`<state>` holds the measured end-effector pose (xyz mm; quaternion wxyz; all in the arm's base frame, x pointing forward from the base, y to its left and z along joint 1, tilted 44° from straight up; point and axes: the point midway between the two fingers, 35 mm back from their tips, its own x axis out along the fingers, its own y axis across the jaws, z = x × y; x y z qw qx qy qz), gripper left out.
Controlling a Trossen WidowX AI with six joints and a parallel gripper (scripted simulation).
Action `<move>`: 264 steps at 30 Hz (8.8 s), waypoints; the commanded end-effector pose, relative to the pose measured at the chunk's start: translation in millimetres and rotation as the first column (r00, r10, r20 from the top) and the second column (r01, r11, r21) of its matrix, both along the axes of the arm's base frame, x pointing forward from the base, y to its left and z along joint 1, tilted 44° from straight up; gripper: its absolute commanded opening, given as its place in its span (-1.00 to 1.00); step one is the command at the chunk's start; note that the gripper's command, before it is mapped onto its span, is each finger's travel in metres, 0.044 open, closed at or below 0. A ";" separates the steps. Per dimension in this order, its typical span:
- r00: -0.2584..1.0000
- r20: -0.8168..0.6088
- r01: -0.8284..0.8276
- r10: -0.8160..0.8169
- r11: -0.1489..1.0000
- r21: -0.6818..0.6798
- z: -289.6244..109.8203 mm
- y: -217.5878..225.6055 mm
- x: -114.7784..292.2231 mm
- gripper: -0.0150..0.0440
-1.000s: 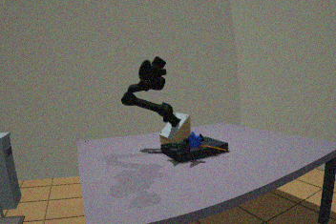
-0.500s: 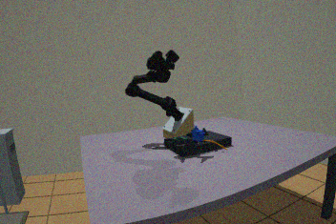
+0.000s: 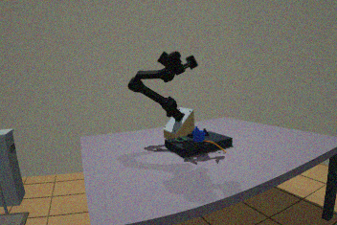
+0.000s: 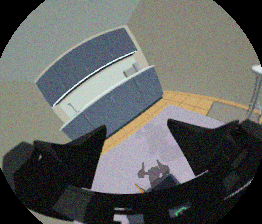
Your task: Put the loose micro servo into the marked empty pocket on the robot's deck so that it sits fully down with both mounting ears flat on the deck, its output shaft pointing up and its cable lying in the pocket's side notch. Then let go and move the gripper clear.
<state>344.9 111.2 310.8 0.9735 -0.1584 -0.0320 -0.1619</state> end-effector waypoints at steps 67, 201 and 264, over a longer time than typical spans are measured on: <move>-0.076 -0.894 -0.009 -0.442 0.897 -0.443 -276.5 -113.9 -30.0 1.00; -0.270 -0.619 -0.962 -0.738 0.234 0.142 -225.0 -153.6 -57.2 -0.49; 0.048 -0.450 -0.330 -0.892 -0.439 0.836 -227.5 -155.4 -126.2 -0.49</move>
